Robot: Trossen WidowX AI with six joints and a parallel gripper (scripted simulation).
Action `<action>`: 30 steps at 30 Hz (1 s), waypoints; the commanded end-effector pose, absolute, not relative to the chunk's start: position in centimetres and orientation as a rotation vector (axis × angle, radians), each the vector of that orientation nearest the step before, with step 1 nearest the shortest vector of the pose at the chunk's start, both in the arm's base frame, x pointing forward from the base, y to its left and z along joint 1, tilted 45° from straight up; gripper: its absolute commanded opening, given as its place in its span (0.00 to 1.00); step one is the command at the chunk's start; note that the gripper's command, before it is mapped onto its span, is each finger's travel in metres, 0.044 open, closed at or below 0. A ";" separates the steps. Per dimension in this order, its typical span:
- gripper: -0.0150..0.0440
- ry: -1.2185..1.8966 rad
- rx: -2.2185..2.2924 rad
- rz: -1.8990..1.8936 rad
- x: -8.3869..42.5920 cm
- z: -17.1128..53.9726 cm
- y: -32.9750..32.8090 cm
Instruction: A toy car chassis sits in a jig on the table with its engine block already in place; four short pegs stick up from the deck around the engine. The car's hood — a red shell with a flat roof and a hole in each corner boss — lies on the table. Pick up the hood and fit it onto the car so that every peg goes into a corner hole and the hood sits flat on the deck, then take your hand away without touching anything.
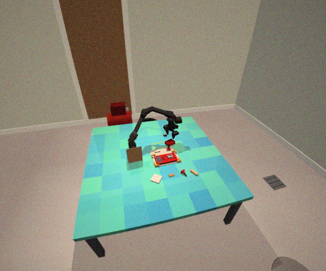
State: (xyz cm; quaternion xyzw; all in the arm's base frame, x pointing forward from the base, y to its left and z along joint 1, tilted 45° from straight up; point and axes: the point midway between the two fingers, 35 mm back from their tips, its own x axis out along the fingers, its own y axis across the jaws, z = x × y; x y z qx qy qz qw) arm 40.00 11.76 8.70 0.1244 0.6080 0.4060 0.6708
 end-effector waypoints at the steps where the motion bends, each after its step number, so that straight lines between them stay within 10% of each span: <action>1: 1.00 1.372 0.289 0.912 40.0 8.4 11.9; 30: 1.00 1.372 0.290 0.912 39.8 6.9 13.6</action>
